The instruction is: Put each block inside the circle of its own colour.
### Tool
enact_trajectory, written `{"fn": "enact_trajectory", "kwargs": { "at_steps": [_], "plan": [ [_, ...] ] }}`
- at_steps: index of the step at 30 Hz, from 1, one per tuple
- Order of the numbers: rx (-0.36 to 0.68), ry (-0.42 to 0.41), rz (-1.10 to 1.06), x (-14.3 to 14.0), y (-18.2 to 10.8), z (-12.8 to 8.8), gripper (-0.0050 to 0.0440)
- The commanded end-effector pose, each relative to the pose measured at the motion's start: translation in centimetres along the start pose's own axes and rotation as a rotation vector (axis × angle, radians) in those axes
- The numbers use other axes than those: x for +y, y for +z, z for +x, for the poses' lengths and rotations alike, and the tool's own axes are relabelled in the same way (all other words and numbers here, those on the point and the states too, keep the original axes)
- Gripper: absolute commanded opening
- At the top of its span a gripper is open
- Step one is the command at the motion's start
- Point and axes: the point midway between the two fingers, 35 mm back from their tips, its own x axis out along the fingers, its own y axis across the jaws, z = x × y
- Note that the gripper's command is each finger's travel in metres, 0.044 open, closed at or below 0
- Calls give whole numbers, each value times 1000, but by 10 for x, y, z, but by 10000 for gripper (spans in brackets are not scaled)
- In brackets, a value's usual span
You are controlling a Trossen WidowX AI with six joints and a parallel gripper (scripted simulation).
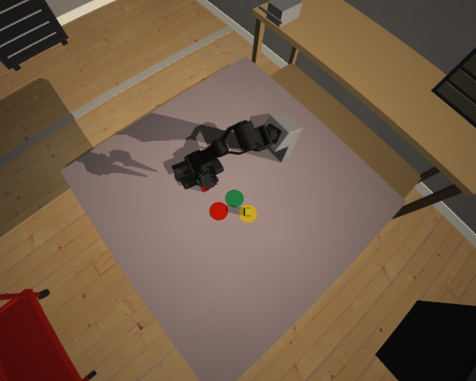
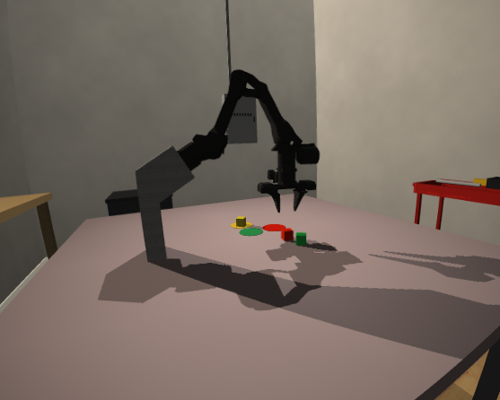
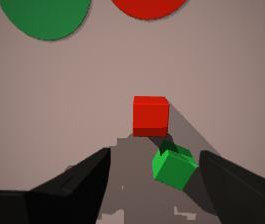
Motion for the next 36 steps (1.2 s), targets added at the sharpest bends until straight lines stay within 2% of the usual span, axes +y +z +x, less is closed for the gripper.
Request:
{"fn": "enact_trajectory", "kwargs": {
  "at_steps": [1, 3, 9, 15, 31, 32, 34, 36],
  "plan": [
    [6, -6, 2, -2, -1, 22, 265],
    [6, -9, 1, -2, 0, 32, 265],
    [7, -15, -1, -5, 0, 37, 265],
    [6, -18, -1, -7, 0, 60, 265],
    [6, -17, -3, -6, 0, 80, 265],
    [7, -15, -2, -5, 0, 80, 241],
    [7, -15, -2, -5, 0, 80, 241],
    [5, -22, -5, -6, 0, 78, 210]
  ]
}}
